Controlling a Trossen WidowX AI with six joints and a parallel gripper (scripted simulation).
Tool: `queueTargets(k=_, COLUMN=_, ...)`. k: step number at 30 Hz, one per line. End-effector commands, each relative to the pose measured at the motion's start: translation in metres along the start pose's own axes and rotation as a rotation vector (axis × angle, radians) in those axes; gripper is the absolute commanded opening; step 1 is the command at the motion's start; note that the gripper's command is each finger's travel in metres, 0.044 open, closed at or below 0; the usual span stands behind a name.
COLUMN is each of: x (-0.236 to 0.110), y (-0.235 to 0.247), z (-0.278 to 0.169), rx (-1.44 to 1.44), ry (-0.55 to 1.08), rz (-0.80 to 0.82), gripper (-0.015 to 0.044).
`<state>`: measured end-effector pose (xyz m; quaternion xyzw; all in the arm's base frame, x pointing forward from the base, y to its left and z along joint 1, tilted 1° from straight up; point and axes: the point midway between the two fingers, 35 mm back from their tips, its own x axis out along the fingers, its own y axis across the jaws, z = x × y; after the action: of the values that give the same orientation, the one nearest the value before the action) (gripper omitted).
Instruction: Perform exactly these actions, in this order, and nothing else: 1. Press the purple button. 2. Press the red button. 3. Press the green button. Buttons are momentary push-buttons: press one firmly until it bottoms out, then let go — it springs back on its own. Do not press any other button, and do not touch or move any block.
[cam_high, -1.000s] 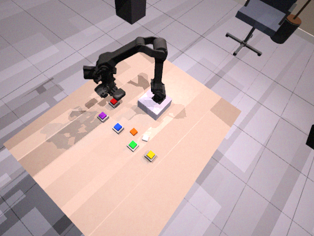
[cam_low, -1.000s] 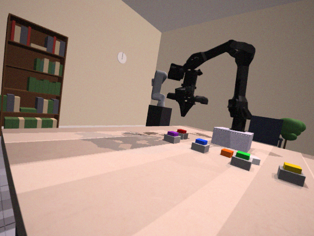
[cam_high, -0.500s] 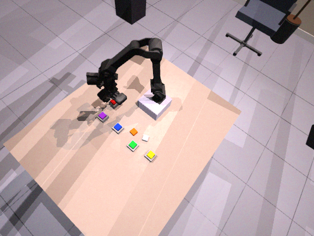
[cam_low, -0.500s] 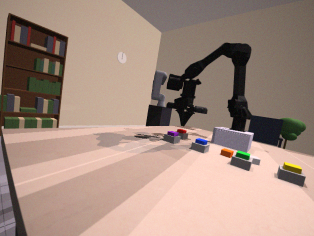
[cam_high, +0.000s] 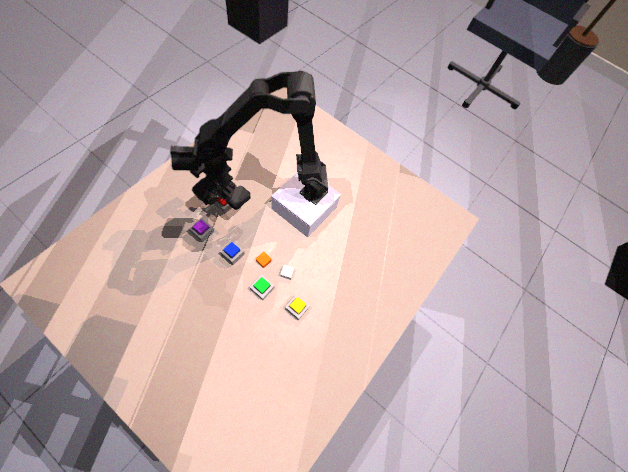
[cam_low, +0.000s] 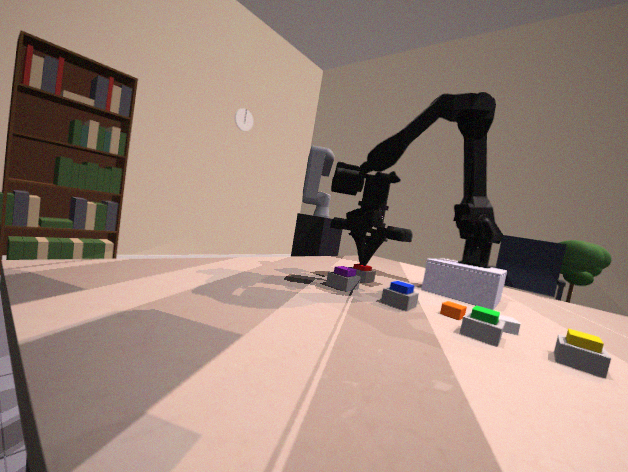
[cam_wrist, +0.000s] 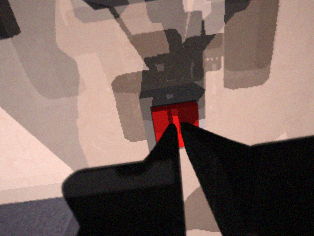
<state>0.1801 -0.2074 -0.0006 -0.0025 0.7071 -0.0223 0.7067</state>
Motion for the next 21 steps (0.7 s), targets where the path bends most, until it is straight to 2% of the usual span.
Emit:
queueTargets(k=1, x=0.003, y=0.0, z=0.0, rx=-0.005, ry=0.0, rz=0.002, gripper=0.002)
queueTargets(k=18, x=0.003, y=0.0, z=0.0, rx=-0.005, ry=0.0, rz=0.002, gripper=0.002)
queueTargets(k=21, x=-0.019, y=0.0, z=0.0, rx=-0.003, ry=0.0, rz=0.001, gripper=0.002)
